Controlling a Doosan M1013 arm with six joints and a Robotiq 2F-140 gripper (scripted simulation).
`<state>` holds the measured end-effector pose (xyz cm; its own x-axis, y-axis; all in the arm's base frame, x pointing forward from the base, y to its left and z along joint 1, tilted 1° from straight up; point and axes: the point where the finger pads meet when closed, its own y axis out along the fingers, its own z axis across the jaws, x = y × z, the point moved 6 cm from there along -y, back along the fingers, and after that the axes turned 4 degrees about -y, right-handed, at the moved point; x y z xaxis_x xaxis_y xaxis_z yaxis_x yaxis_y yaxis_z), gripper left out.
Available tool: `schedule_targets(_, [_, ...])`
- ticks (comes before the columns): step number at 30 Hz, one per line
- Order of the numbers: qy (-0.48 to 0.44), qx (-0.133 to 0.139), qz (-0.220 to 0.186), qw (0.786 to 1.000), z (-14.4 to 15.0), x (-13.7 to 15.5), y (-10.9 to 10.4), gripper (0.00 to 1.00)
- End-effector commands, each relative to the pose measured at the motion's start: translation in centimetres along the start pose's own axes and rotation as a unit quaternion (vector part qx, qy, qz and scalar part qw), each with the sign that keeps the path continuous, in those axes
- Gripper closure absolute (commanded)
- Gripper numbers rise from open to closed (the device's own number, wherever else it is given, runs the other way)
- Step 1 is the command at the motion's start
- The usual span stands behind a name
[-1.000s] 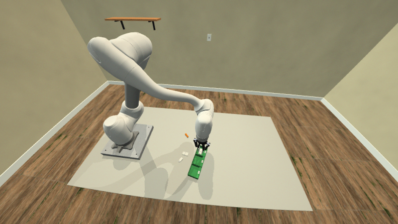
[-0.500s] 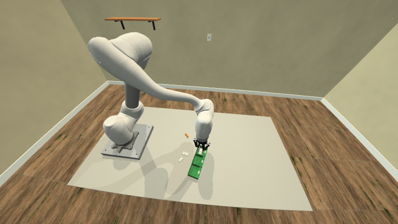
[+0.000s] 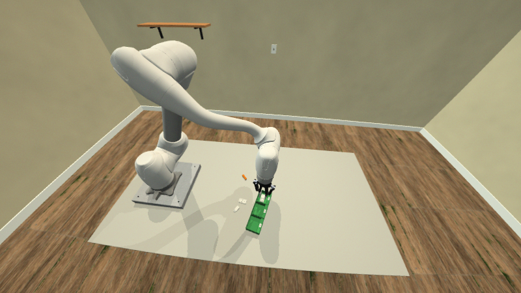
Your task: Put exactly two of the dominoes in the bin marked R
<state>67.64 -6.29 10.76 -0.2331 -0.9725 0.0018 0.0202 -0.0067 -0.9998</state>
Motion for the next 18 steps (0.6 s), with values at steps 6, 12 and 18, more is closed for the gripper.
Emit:
schedule_targets(6, [0.000, 0.000, 0.000, 1.000, 0.0, 0.0, -1.0, 0.81])
schedule_targets(12, [0.000, 0.000, 0.000, 1.000, 0.0, 0.0, -2.8, 0.81])
schedule_targets(18, [0.000, 0.000, 0.000, 1.000, 0.0, 0.0, -3.2, 0.00])
